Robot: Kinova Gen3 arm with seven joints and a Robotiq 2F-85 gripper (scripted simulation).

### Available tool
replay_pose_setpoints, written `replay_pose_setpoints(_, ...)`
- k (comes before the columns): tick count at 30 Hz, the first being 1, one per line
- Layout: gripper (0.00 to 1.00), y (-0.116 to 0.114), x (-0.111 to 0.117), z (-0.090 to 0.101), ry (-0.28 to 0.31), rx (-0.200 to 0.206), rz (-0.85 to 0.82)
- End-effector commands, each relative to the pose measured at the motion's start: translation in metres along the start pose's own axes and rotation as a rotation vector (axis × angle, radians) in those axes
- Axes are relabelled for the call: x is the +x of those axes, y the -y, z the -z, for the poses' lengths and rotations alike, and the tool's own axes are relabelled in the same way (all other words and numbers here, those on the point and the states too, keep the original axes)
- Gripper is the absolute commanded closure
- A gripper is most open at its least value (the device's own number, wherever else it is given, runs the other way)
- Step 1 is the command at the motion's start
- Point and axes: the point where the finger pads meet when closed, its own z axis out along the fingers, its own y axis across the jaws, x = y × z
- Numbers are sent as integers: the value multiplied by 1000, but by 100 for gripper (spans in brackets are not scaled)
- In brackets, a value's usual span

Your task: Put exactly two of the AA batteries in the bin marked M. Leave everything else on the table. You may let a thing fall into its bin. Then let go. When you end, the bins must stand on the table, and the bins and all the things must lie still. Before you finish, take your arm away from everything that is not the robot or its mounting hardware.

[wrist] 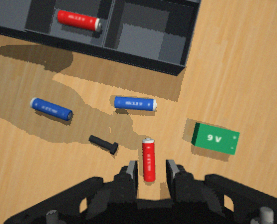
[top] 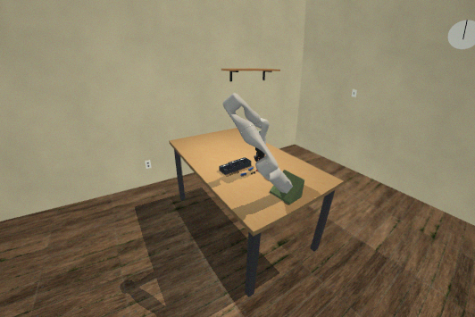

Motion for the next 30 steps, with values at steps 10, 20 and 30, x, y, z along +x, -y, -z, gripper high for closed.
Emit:
replay_pose_setpoints(10,71,3,-6,-40,7,9,-5)
replay_pose_setpoints(20,71,2,-4,-40,7,9,-5)
replay_pose_setpoints(30,71,2,-4,-49,7,9,-5)
